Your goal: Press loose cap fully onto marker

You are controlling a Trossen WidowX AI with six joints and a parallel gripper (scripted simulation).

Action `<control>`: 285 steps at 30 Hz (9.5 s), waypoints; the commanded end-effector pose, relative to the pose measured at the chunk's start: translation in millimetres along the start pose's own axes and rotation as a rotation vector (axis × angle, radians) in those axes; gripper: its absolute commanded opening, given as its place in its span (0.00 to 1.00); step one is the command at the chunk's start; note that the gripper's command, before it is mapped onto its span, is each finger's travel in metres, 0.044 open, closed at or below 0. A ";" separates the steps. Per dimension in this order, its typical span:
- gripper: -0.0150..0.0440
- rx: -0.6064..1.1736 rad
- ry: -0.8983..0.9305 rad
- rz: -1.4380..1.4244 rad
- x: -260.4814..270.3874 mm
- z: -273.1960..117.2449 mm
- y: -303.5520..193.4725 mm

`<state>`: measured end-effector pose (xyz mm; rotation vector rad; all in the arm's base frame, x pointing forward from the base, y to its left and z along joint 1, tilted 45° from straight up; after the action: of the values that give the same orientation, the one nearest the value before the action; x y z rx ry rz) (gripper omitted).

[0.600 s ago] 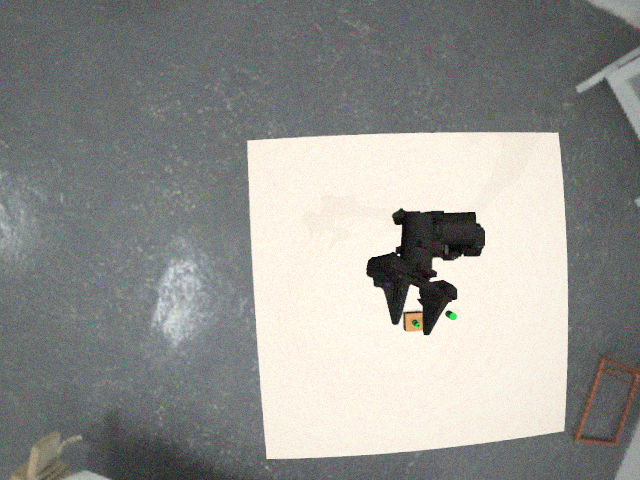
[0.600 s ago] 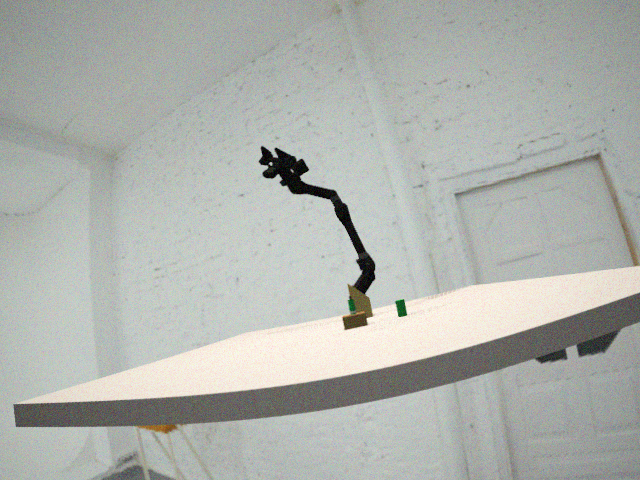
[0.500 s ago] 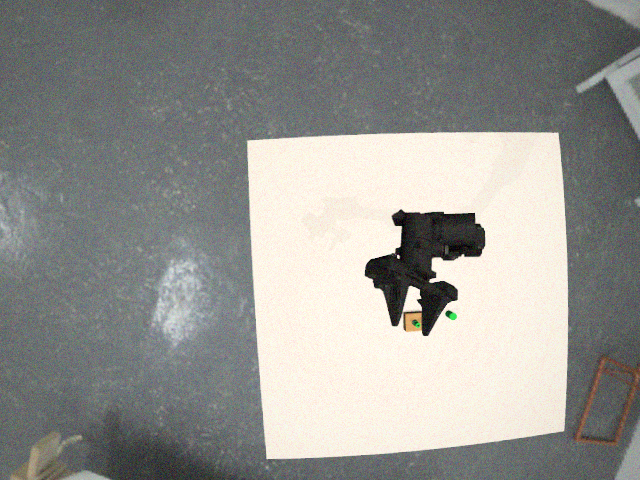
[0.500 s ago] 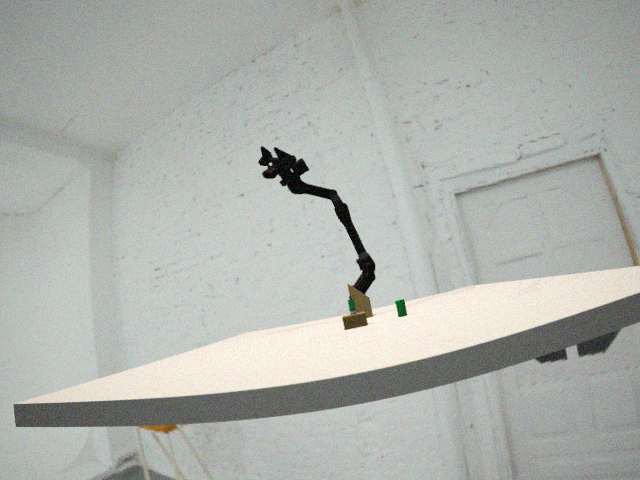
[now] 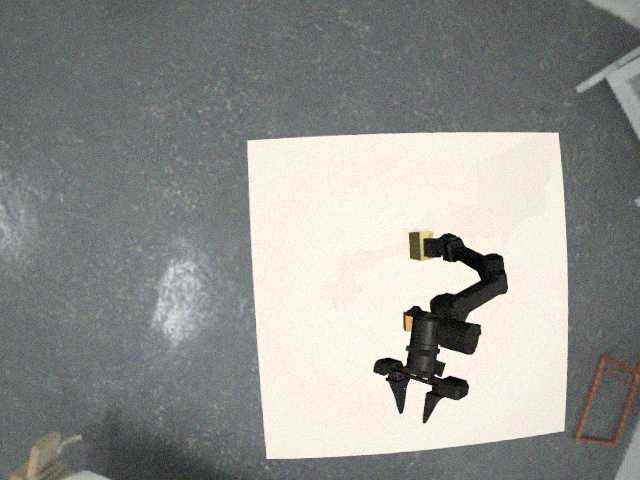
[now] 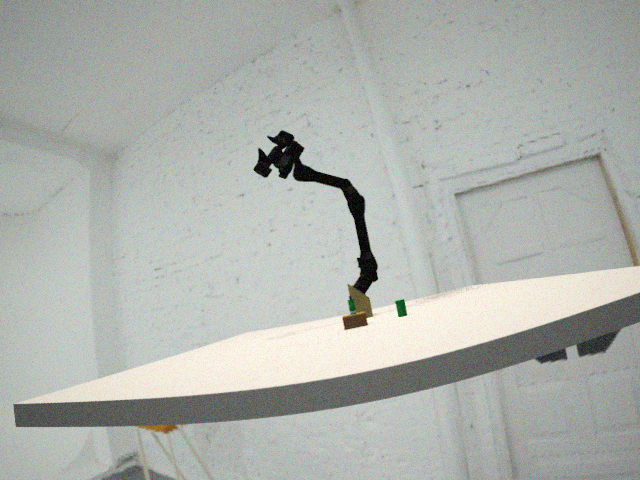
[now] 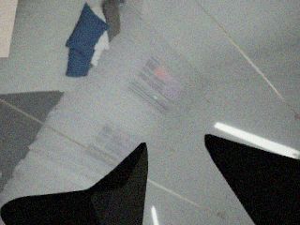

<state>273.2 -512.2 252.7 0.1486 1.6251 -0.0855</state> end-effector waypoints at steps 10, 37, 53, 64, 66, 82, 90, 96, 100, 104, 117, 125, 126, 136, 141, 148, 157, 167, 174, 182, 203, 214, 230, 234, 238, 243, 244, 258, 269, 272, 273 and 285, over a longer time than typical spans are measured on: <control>0.67 -0.088 0.426 1.181 40.3 88.2 177.3; 0.67 1.714 1.450 2.297 134.4 -48.1 517.1; 0.67 1.988 1.409 2.233 161.8 -78.1 558.1; 0.67 1.988 1.410 2.233 176.5 -78.8 572.6; 0.67 1.988 1.409 2.233 178.9 -78.8 574.8; 0.67 1.988 1.410 2.233 197.6 -80.3 592.4; 0.67 1.988 1.413 2.233 206.5 -82.1 601.1; 0.63 1.988 1.414 2.234 210.0 -82.9 605.1; 0.48 1.988 1.414 2.234 210.0 -82.9 605.1; 0.44 1.988 1.414 2.234 210.0 -82.9 605.1; 0.25 1.988 1.409 2.233 197.0 -79.6 592.4; 0.25 1.988 1.408 2.233 182.2 -77.7 578.6; 0.25 1.988 1.408 2.233 180.3 -77.6 576.9; 0.25 1.988 1.409 2.233 166.1 -77.3 563.5; 0.25 1.987 1.395 2.235 171.1 -68.2 550.3; 0.25 1.989 1.375 2.237 180.0 -55.4 527.3; 0.25 1.994 1.360 2.235 192.8 -42.7 495.6; 0.25 1.992 1.369 2.232 207.2 -33.4 459.6; 0.25 1.989 1.385 2.232 218.1 -30.2 433.7; 0.25 1.986 1.396 2.232 225.2 -29.9 422.5; 0.25 1.985 1.395 2.233 245.5 -30.8 440.4; 0.25 1.985 1.397 2.233 258.4 -32.5 452.3; 0.34 1.979 1.401 2.225 267.2 -34.6 461.1; 0.52 1.979 1.401 2.225 267.2 -34.6 461.1; 0.70 1.979 1.401 2.225 267.2 -34.6 461.1; 0.92 1.979 1.401 2.225 267.2 -34.6 461.1; 0.97 1.979 1.401 2.225 267.2 -34.6 461.1; 0.96 1.962 1.407 2.218 211.9 -28.8 410.9; 0.47 0.840 1.793 1.683 218.0 -31.6 416.3; 0.33 0.692 1.808 1.591 218.9 -32.0 417.0; 0.29 0.692 1.808 1.591 218.9 -32.0 417.0; 0.25 0.692 1.808 1.591 219.4 -32.1 417.5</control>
<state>290.9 -85.7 49.9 2.5855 2.4797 0.9731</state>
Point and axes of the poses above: the point midway between the two fingers, 35 mm back from their tips, its own z axis out along the fingers, its own x axis across the jaws, y = z × x, the point moved 4 cm from there along -z, back along the fingers, and after that the axes turned 5 degrees about z, right-handed, at the moved point
